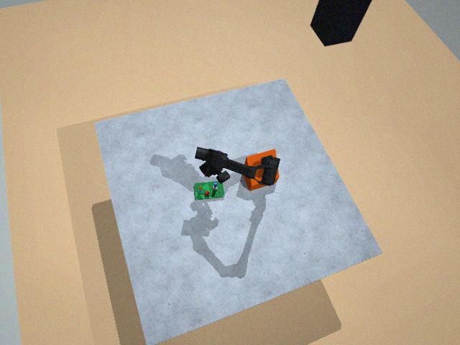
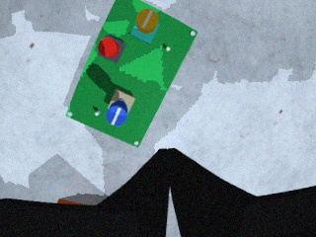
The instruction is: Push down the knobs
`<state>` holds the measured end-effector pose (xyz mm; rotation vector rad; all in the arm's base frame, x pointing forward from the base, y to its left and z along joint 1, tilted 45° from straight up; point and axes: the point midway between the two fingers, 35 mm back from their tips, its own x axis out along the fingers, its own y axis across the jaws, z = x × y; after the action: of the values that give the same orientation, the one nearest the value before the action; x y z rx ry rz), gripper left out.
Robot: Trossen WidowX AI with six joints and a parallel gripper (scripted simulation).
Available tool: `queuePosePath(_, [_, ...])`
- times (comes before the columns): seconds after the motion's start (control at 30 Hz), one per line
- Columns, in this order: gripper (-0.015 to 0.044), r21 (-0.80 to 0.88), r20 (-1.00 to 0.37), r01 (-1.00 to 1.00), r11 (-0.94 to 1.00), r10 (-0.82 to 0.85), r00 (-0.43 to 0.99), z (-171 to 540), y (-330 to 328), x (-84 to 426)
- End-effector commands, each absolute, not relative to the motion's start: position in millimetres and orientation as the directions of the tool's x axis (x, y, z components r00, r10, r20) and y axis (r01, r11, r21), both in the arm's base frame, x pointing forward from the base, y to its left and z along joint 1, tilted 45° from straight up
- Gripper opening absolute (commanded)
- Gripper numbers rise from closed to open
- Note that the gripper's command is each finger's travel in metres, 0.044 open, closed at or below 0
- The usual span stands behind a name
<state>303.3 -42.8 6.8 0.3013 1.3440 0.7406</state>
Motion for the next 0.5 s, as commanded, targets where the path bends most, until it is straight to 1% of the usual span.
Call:
queuePosePath(0.0, [0.0000,0.631,-0.721,-0.400,0.665,0.693,0.015,9,-8,298])
queuePosePath(0.17, [0.0000,0.635,-0.713,-0.414,0.652,0.701,0.010,10,-2,298])
queuePosePath(0.3, [0.0000,0.636,-0.712,-0.414,0.651,0.702,0.010,-4,12,298])
queuePosePath(0.47, [0.0000,0.636,-0.712,-0.414,0.651,0.702,0.010,-5,12,298])
